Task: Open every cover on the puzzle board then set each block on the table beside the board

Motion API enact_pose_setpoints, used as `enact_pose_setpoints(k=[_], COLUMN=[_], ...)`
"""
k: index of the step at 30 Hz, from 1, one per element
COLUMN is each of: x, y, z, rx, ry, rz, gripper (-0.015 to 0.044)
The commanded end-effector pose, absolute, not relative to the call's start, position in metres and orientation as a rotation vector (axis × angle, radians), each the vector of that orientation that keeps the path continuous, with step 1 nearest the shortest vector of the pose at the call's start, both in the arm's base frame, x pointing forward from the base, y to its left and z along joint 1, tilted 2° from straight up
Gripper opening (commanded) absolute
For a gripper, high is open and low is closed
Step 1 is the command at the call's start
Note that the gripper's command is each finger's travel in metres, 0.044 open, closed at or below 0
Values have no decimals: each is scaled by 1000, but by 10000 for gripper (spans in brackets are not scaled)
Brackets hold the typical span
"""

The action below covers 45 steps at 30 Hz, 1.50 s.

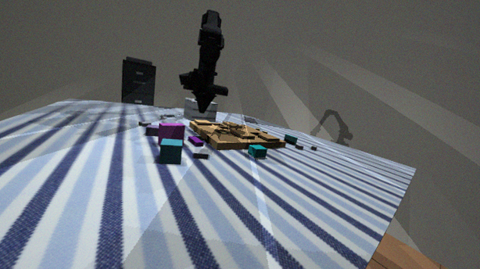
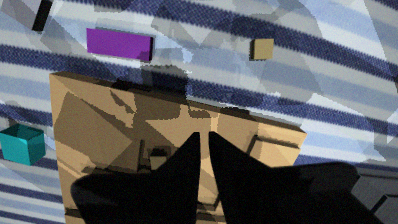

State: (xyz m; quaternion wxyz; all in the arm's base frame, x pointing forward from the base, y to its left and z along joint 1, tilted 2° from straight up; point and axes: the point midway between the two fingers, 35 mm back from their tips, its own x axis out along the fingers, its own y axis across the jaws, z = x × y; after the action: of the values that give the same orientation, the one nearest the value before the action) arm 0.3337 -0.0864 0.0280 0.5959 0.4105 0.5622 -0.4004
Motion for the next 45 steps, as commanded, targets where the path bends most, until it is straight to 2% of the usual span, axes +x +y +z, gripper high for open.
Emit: enact_pose_setpoints(k=[1, 13, 29, 45], x=[343, 358, 361, 363], y=[-62, -2, -2, -2], z=[29, 29, -20, -32], rx=[962, 983, 983, 983], ry=[1298, 1290, 1291, 1291], rz=[-939, -952, -952, -952], gripper=[0, 0, 0, 0])
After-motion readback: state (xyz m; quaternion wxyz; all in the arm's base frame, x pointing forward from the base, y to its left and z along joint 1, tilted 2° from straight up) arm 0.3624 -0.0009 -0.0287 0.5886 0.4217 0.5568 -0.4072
